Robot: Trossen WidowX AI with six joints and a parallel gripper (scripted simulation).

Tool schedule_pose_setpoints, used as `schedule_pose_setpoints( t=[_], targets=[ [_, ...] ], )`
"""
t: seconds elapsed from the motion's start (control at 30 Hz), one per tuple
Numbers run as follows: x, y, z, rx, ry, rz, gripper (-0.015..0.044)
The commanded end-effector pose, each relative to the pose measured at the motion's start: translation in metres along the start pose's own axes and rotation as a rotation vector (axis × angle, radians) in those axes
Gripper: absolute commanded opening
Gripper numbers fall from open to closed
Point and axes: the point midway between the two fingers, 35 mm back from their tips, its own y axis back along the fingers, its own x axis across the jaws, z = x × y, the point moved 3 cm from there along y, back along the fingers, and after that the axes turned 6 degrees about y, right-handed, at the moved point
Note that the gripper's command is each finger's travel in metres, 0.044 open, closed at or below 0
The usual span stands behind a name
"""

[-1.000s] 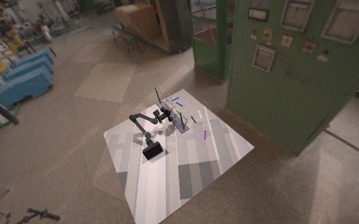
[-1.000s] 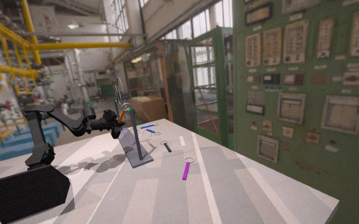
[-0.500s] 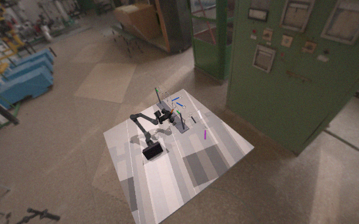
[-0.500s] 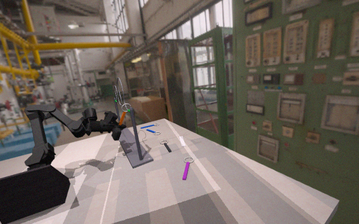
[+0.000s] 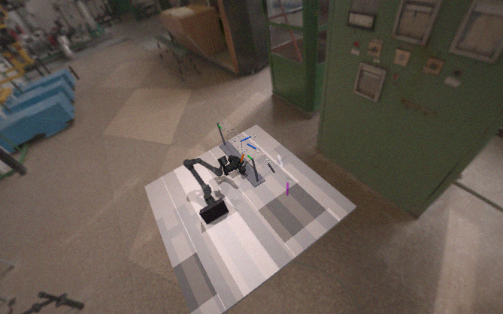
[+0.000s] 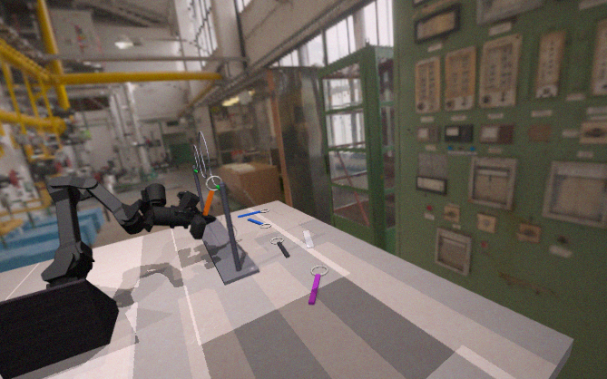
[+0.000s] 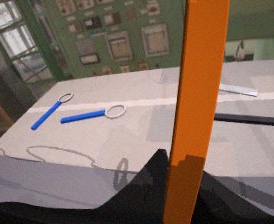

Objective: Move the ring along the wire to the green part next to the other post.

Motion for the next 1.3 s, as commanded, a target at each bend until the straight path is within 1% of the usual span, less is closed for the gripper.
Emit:
schedule_pose_setpoints(
  t=[0.0, 0.53, 1.27],
  targets=[
    [-0.011, 0.001, -0.002, 0.013, 0.032, -0.026, -0.0150],
    [-0.039, 0.007, -0.001, 0.034, 0.149, -0.077, -0.0150],
    [-0.063, 0.012, 0.001, 0.037, 0.171, -0.087, -0.0150]
  ],
)
